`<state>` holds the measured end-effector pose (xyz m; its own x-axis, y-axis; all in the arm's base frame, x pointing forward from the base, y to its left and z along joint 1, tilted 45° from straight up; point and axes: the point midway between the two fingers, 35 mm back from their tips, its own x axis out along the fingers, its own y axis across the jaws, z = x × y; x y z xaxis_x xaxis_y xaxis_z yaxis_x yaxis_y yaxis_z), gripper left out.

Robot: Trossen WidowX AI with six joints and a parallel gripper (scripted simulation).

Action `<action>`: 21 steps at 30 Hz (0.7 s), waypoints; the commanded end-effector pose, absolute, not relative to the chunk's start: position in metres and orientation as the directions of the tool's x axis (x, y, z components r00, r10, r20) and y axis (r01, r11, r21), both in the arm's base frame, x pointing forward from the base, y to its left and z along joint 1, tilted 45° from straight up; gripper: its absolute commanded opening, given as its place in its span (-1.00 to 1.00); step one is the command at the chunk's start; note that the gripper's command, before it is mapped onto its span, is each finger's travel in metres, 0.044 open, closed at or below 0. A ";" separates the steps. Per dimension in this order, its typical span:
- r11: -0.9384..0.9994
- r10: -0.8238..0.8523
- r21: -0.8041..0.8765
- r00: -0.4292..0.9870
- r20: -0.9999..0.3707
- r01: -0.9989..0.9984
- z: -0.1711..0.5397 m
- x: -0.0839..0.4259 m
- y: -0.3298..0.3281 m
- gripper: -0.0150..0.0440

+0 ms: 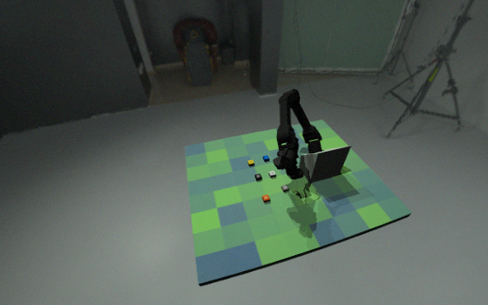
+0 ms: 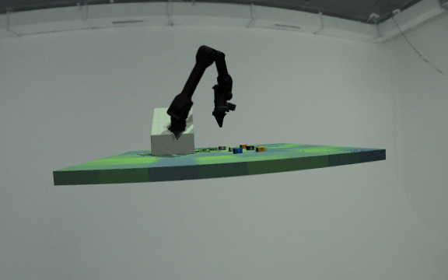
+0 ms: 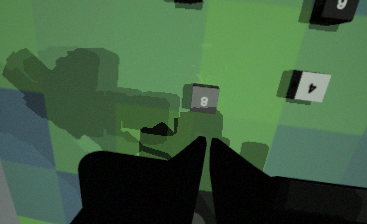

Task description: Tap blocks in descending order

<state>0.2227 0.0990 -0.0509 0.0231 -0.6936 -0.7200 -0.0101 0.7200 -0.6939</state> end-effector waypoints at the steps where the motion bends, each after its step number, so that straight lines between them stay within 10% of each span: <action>1: 0.749 -0.663 -0.662 0.038 -0.748 0.037 -0.032 0.251 0.091 -0.42; 21: 0.707 -0.707 -0.707 0.032 -0.707 -0.005 0.130 0.356 -0.072 -0.42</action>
